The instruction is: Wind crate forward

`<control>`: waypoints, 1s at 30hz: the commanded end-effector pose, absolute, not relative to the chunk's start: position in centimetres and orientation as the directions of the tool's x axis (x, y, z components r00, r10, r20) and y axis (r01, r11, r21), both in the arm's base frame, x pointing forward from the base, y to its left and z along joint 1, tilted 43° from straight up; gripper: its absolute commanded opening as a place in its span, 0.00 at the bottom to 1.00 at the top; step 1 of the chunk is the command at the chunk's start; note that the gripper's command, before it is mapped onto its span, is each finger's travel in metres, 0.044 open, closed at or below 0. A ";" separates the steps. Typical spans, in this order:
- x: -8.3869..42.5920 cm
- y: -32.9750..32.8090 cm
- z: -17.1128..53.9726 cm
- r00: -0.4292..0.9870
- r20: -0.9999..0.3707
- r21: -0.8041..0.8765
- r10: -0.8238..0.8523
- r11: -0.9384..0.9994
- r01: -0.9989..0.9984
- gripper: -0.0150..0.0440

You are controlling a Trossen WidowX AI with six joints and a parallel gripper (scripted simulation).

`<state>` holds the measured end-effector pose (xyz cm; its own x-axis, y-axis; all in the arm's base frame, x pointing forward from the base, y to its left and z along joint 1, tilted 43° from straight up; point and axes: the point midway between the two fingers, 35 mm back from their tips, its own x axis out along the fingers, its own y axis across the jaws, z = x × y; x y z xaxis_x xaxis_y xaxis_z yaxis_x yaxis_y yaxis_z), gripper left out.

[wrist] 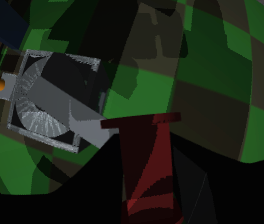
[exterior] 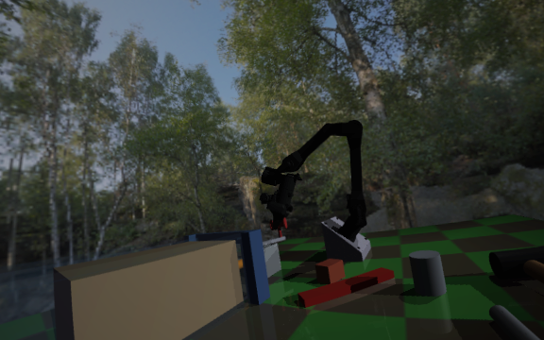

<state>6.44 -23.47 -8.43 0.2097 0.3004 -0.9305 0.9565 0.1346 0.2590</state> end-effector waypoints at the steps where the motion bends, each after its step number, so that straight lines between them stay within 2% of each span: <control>1: 6.1 -24.7 -9.5 0.194 -0.940 0.242 0.280 0.147 0.959 0.25; 30: 6.9 -29.0 -13.1 0.195 -0.941 0.242 0.276 0.148 0.959 0.25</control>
<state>6.26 -27.87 -12.18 0.1881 0.2975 -0.9360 0.9612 0.1402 0.2377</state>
